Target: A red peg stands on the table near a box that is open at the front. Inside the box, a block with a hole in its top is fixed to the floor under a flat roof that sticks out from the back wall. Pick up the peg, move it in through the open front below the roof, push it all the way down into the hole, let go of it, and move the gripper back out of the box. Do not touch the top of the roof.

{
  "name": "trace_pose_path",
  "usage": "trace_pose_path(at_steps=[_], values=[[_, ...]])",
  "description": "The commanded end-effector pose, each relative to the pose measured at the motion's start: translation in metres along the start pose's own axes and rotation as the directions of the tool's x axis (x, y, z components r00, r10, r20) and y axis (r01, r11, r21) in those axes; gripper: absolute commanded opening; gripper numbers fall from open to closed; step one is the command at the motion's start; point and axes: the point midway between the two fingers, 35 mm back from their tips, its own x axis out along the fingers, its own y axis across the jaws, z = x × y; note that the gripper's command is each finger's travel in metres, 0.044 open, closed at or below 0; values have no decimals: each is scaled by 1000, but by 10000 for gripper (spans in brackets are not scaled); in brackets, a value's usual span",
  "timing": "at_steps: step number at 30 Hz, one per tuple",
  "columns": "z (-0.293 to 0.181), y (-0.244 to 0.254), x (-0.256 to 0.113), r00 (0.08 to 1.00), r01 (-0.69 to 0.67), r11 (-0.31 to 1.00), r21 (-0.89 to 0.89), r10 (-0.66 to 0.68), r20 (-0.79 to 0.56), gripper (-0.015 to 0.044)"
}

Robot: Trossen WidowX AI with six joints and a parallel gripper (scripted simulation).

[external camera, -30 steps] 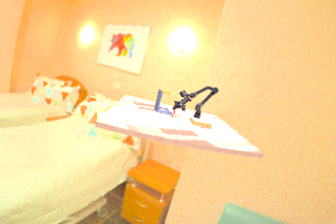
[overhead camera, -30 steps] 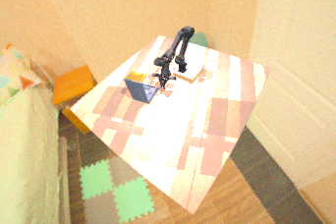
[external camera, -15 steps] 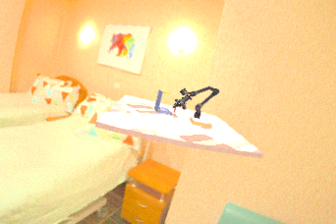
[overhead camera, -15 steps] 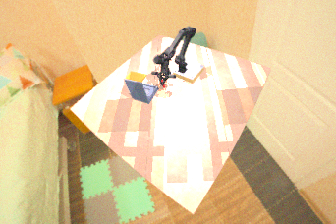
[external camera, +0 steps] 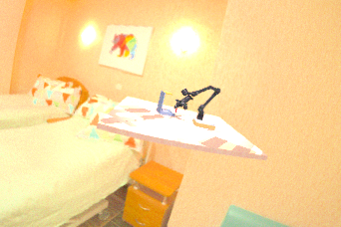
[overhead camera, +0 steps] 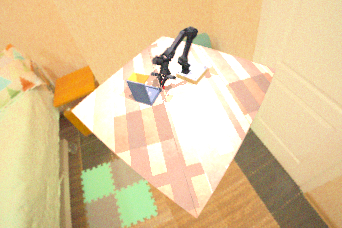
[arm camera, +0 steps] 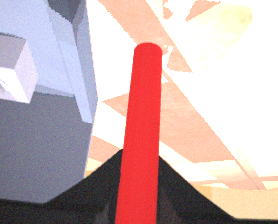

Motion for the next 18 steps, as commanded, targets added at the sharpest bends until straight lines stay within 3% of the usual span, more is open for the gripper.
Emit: trace_pose_path(at_steps=[1, 18], values=[[-3, 6, 0, 1000, 1, 1000, -4, -1, -1, 0], [-9, 39, 3, 1000, -2, 1000, -5, 2, 4, 0]])
